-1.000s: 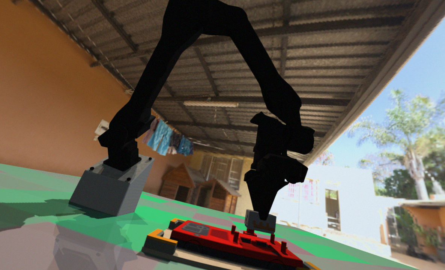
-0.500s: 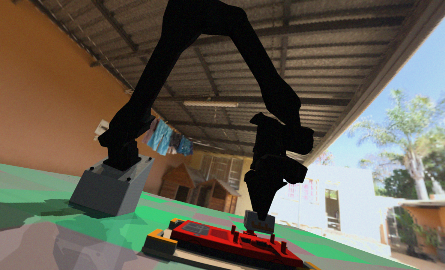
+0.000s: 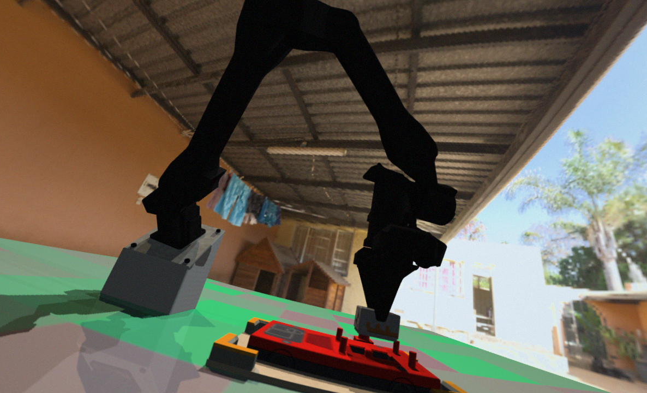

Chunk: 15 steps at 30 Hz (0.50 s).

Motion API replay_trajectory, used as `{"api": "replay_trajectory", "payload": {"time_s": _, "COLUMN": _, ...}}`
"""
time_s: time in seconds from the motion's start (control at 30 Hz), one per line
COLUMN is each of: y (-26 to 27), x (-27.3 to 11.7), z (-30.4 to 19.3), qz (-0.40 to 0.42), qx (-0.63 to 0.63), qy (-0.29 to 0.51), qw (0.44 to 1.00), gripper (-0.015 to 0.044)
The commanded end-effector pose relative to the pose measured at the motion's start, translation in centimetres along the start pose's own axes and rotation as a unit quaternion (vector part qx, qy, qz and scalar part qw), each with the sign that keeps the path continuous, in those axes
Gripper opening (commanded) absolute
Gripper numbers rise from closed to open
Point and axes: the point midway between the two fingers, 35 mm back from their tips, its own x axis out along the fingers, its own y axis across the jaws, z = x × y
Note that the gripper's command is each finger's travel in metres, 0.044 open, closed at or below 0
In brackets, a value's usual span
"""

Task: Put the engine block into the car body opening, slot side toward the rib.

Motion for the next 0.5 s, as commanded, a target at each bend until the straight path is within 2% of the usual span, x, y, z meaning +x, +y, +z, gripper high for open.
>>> {"api": "replay_trajectory", "payload": {"time_s": 0.0, "y": -0.05, "x": 0.02, "z": 0.01, "qz": -0.002, "qx": -0.001, "qy": -0.001, "qw": 1.0, "gripper": 0.0158}}
{"api": "replay_trajectory", "payload": {"time_s": 0.47, "y": -0.05, "x": 0.07, "z": 0.03, "qz": -0.002, "qx": 0.013, "qy": -0.001, "qw": 1.0, "gripper": 0.0158}}
